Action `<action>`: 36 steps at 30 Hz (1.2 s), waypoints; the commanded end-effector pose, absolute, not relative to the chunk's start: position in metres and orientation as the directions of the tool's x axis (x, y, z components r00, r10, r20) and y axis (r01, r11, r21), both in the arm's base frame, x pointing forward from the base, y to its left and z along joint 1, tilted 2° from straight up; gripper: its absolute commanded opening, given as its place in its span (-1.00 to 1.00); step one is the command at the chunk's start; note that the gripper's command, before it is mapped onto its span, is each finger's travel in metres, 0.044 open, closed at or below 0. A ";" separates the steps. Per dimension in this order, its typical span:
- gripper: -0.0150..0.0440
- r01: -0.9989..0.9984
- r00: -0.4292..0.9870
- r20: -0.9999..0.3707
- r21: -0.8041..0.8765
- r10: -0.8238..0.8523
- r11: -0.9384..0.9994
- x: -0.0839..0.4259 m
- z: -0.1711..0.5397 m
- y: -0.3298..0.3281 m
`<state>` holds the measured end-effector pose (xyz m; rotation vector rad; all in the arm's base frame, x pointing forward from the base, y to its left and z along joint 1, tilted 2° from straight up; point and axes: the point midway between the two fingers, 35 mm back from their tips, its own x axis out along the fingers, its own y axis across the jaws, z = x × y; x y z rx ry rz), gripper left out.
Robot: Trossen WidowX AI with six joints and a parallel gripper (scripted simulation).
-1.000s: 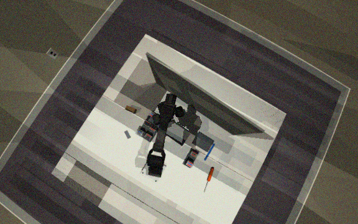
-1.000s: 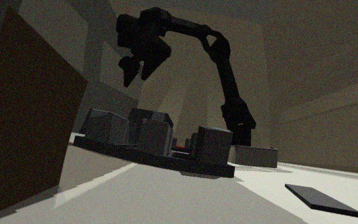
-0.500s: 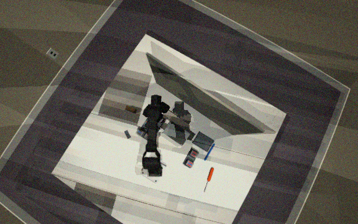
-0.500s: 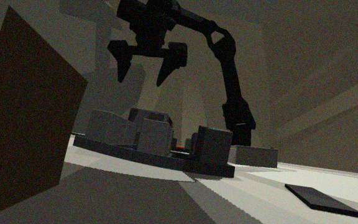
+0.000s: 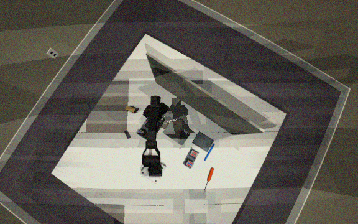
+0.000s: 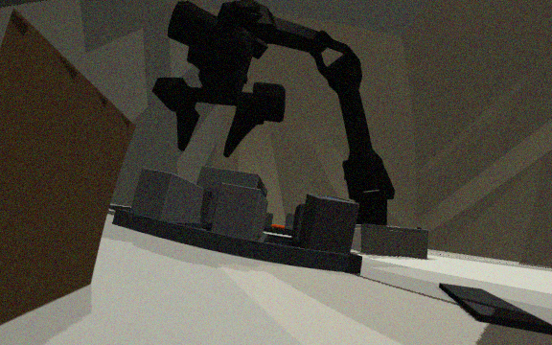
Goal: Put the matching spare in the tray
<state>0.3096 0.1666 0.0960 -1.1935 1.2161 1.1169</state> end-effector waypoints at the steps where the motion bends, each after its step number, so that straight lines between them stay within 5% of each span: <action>1: 0.53 -0.997 0.048 -0.999 -0.050 -0.019 0.066 0.310 0.093 0.166; 36: 0.53 -0.997 0.049 -0.999 -0.050 -0.019 0.066 0.315 0.036 0.165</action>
